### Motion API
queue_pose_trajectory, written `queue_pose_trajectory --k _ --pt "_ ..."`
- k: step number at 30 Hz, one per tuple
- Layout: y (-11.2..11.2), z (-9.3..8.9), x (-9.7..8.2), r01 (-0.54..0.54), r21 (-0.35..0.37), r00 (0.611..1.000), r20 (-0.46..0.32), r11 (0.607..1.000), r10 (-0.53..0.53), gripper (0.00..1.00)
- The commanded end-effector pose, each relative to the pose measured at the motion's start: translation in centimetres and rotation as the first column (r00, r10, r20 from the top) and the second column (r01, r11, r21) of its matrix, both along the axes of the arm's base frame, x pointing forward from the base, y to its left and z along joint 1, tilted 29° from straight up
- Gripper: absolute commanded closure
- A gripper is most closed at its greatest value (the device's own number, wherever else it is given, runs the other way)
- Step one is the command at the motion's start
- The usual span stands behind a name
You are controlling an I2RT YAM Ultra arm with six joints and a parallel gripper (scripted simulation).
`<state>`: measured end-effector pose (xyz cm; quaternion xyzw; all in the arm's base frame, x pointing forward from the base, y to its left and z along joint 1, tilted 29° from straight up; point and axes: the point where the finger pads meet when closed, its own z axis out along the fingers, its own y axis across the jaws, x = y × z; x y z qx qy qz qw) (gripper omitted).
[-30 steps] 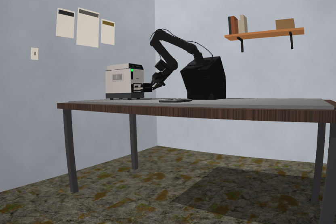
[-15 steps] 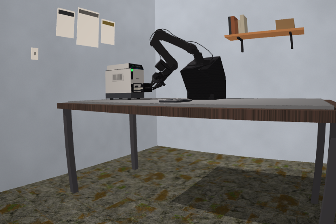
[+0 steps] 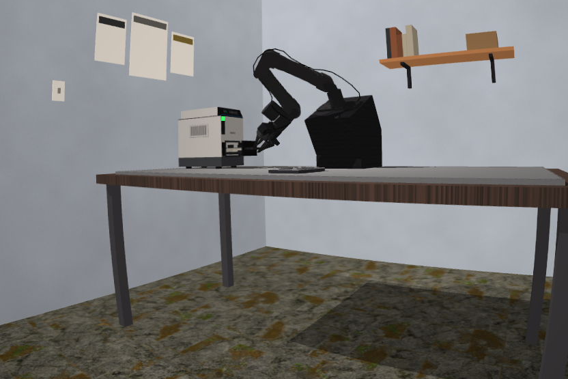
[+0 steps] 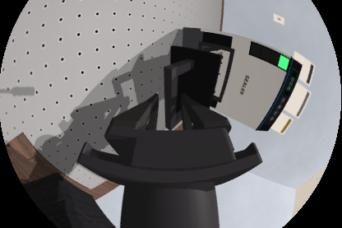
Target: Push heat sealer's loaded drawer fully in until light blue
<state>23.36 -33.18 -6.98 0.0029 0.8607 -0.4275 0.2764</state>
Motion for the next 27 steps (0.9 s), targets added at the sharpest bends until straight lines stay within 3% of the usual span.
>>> queue_pose_trajectory --k 1,8,25,27 --pt "0.03 0.29 -0.86 0.014 0.001 1.000 -0.002 1.000 -0.014 0.70" --pt "0.03 0.29 -0.86 0.014 0.001 1.000 -0.002 1.000 -0.014 0.70" --pt "0.05 0.27 -0.87 0.014 0.002 1.000 -0.003 1.000 -0.014 0.86" --pt "-0.23 0.29 -0.24 0.008 -0.006 1.000 0.004 1.000 -0.008 0.87"
